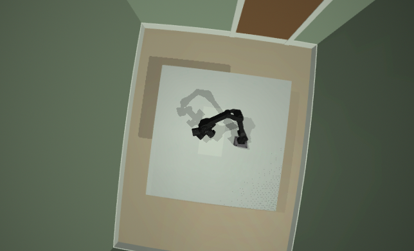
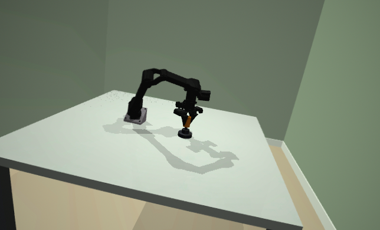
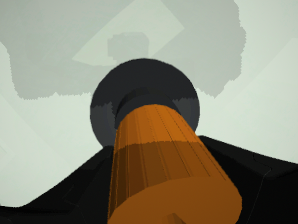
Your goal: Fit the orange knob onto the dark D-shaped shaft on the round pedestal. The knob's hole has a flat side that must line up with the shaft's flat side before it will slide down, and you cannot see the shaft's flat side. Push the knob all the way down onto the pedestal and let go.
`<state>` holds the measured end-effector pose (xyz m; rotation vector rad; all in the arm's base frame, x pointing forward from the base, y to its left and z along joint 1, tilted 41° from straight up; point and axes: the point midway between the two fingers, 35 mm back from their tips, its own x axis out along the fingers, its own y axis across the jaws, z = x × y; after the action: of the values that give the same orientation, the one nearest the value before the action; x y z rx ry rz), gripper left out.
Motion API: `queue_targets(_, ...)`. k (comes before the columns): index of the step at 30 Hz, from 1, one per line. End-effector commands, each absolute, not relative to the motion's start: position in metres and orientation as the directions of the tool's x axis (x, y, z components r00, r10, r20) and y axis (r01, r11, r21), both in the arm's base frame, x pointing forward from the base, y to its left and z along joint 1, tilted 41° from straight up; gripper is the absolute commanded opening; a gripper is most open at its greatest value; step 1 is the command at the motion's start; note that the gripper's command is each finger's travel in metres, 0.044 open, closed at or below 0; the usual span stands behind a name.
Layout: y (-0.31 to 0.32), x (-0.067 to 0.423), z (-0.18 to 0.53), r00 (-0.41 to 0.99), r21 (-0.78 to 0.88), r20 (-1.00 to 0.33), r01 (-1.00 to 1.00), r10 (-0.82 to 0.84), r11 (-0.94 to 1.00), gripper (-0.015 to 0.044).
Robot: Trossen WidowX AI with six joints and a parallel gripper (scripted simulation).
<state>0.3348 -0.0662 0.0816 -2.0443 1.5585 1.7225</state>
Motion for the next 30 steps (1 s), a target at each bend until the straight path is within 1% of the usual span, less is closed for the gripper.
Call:
queue_targets(1,-0.0642,0.3365,0.0827,-0.123,0.527,-0.759,-0.693,-0.639,-0.493,0.0000)
queue_targets(30,-0.0670,0.3349,0.0806,-0.123,0.527,-0.759,-0.693,-0.639,-0.493,0.0000)
